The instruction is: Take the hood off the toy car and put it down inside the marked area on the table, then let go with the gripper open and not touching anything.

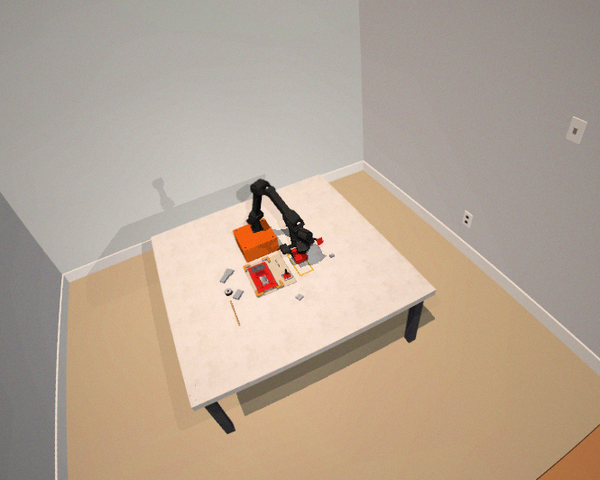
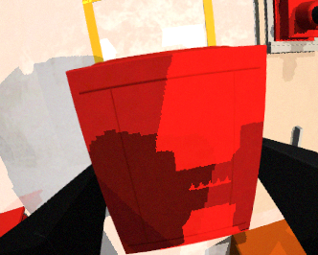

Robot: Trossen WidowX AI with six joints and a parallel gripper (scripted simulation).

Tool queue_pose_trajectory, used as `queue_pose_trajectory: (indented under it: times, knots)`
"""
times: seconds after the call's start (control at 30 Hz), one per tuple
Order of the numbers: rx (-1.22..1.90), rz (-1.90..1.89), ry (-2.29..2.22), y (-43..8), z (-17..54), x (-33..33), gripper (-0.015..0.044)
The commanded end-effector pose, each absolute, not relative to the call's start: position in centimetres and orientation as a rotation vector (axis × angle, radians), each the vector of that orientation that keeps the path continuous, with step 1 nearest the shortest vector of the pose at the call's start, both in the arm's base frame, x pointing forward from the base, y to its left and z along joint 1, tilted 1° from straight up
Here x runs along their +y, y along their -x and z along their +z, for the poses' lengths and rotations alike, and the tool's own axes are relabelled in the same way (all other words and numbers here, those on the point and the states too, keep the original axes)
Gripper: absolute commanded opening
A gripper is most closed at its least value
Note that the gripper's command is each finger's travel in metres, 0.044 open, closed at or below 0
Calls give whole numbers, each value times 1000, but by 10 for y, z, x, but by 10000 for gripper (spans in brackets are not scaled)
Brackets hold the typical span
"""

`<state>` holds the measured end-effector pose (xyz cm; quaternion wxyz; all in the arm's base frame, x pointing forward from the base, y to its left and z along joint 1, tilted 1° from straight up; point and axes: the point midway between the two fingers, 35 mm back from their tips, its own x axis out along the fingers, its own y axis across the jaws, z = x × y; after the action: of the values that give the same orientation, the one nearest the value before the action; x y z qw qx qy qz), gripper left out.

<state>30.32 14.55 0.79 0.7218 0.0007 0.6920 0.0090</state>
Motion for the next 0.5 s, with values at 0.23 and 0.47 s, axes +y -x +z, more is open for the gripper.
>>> queue_pose_trajectory:
  times: [0.23,0.47]
  knots:
    - [1530,13,0,-303,-3,144,0]
    - [1531,13,0,-303,-9,144,0]
